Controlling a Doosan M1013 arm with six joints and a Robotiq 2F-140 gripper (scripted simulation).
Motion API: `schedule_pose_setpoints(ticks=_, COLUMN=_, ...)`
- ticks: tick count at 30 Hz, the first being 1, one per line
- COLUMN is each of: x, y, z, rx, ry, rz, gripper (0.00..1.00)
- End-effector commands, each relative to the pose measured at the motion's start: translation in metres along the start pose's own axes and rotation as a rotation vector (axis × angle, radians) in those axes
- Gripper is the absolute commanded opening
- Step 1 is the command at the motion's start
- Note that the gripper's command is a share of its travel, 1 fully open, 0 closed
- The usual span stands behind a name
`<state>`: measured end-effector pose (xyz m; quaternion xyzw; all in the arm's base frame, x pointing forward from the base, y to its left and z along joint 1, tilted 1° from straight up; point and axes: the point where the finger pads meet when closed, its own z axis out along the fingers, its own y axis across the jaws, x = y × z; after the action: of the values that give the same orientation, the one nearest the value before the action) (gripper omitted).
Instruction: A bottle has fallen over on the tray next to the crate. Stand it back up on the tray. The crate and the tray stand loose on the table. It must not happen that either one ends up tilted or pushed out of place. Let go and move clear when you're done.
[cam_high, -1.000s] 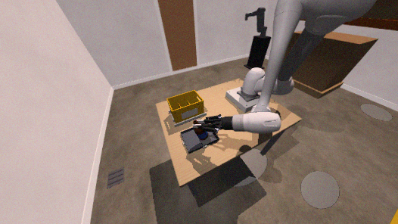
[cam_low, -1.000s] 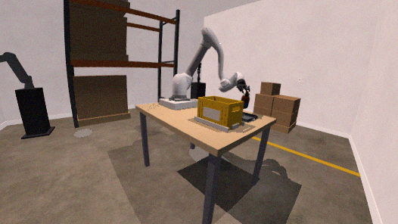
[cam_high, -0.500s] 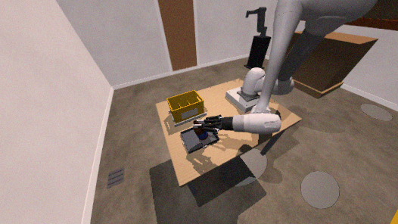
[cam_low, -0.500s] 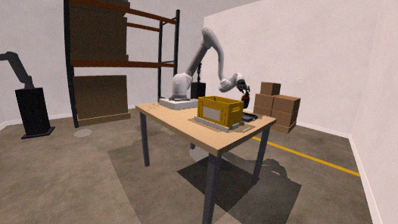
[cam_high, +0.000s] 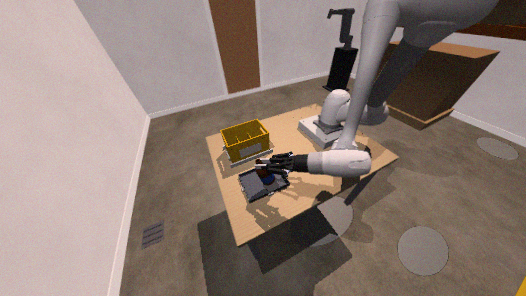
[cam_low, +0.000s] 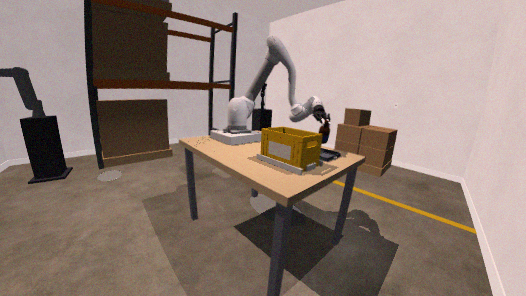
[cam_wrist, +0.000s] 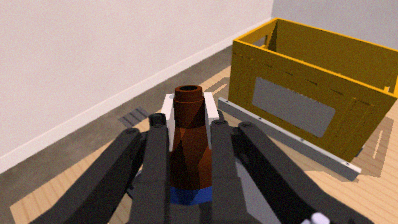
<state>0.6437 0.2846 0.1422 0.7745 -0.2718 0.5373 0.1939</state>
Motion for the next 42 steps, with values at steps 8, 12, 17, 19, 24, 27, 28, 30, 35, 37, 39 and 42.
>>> schedule_pose_setpoints(ticks=8, x=0.000, y=0.000, z=0.000, rx=0.000, ry=0.000, rz=0.000, gripper=0.10)
schedule_pose_setpoints(ticks=12, x=0.000, y=0.000, z=0.000, rx=0.000, ry=0.000, rz=0.000, gripper=0.10)
schedule_pose_setpoints(ticks=17, x=0.000, y=0.000, z=0.000, rx=0.000, ry=0.000, rz=0.000, gripper=0.10)
schedule_pose_setpoints(ticks=19, x=0.000, y=0.000, z=0.000, rx=0.000, ry=0.000, rz=0.000, gripper=0.10)
schedule_pose_setpoints(ticks=24, x=0.000, y=0.001, z=0.001, rx=0.000, ry=0.000, rz=0.000, gripper=0.10)
schedule_pose_setpoints(ticks=27, x=0.001, y=0.002, z=0.002, rx=0.000, ry=0.000, rz=0.000, gripper=0.10)
schedule_pose_setpoints(ticks=28, x=0.001, y=0.003, z=0.002, rx=0.000, ry=0.000, rz=0.000, gripper=0.10)
schedule_pose_setpoints(ticks=30, x=0.001, y=0.004, z=0.003, rx=0.000, ry=0.000, rz=0.000, gripper=0.10)
schedule_pose_setpoints(ticks=35, x=0.002, y=0.007, z=0.006, rx=0.000, ry=0.000, rz=0.000, gripper=0.10)
schedule_pose_setpoints(ticks=37, x=0.003, y=0.007, z=0.007, rx=0.000, ry=0.000, rz=0.000, gripper=0.10)
schedule_pose_setpoints(ticks=39, x=0.003, y=0.008, z=0.007, rx=0.000, ry=0.000, rz=0.000, gripper=0.10)
schedule_pose_setpoints(ticks=42, x=0.003, y=0.010, z=0.009, rx=0.000, ry=0.000, rz=0.000, gripper=0.10)
